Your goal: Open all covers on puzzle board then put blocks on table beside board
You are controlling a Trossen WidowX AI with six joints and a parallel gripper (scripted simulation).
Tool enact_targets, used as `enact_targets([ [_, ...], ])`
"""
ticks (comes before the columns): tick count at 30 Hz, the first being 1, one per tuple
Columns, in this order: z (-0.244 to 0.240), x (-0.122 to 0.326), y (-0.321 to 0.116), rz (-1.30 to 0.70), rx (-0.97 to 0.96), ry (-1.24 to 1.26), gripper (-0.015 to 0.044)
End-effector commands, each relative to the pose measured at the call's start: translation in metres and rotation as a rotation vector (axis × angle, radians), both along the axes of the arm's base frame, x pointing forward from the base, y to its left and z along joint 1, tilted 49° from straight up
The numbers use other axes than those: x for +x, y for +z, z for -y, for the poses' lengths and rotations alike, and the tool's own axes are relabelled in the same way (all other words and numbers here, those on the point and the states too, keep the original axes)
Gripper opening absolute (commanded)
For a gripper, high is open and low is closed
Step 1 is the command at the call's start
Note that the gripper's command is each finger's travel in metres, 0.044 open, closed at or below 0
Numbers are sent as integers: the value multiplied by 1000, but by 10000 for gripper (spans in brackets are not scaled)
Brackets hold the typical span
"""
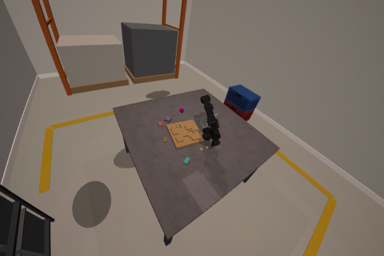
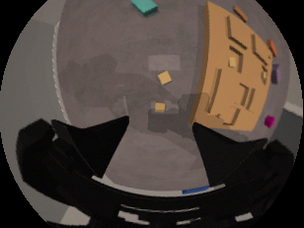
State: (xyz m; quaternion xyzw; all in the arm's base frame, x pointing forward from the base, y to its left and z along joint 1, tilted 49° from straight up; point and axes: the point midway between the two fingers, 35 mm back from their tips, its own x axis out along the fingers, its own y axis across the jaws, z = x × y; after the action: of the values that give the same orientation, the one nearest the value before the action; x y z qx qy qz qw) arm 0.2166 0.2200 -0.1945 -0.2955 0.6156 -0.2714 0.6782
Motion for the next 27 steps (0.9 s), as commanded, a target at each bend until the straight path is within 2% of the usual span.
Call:
enact_targets([
  [1, -6, -1, 6, 2, 3, -5, 440],
  [18, 18, 56, 63, 179, 67, -172, 0],
  [27, 42, 84, 95, 284, 92, -280, 0],
])
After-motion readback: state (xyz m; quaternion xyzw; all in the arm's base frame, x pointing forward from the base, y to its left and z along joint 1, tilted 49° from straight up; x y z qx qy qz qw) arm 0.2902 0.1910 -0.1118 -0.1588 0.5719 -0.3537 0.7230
